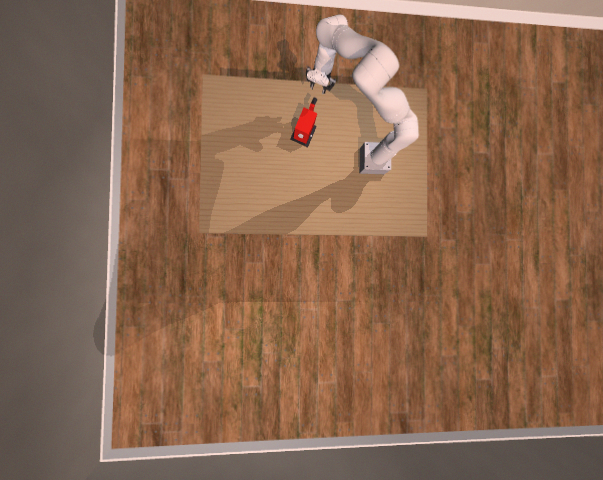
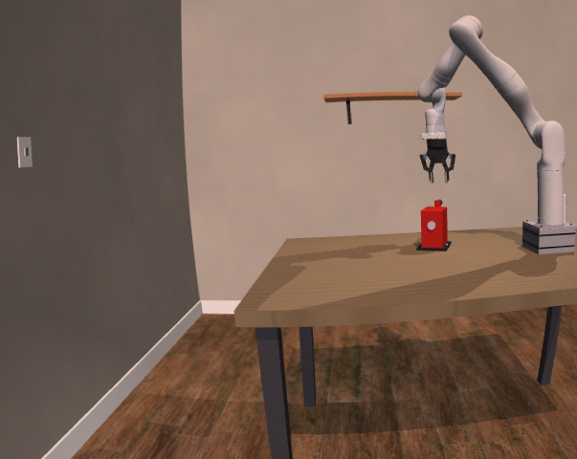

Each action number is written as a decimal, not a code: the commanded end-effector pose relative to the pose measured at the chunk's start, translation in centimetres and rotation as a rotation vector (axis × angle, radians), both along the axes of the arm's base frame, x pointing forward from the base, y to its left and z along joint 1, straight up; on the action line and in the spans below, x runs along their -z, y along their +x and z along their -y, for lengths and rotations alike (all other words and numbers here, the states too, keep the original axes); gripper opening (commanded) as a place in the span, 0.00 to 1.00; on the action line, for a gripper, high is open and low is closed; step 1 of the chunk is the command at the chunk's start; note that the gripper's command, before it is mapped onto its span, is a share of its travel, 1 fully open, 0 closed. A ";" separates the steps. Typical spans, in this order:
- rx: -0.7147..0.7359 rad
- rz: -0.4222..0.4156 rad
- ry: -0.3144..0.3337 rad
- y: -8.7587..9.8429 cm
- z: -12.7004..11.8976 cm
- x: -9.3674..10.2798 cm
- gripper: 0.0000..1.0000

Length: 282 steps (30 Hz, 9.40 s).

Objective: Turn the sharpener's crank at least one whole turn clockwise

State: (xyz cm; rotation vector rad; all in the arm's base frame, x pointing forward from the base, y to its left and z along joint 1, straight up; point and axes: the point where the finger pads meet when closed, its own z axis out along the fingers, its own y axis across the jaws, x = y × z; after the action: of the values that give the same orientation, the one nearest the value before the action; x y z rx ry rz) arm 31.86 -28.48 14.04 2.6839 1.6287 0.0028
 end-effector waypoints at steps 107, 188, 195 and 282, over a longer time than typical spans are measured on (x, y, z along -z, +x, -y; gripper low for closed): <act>0.001 0.002 -0.001 0.2 0.2 4.9 0.53; 0.001 0.002 -0.001 0.2 0.2 8.6 0.53; 0.001 0.002 -0.001 0.2 0.2 8.6 0.53; 0.001 0.002 -0.001 0.7 0.4 8.7 0.00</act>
State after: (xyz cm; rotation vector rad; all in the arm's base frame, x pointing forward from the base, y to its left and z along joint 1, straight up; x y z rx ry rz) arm 32.33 -28.76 5.38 2.6856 1.6265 0.0038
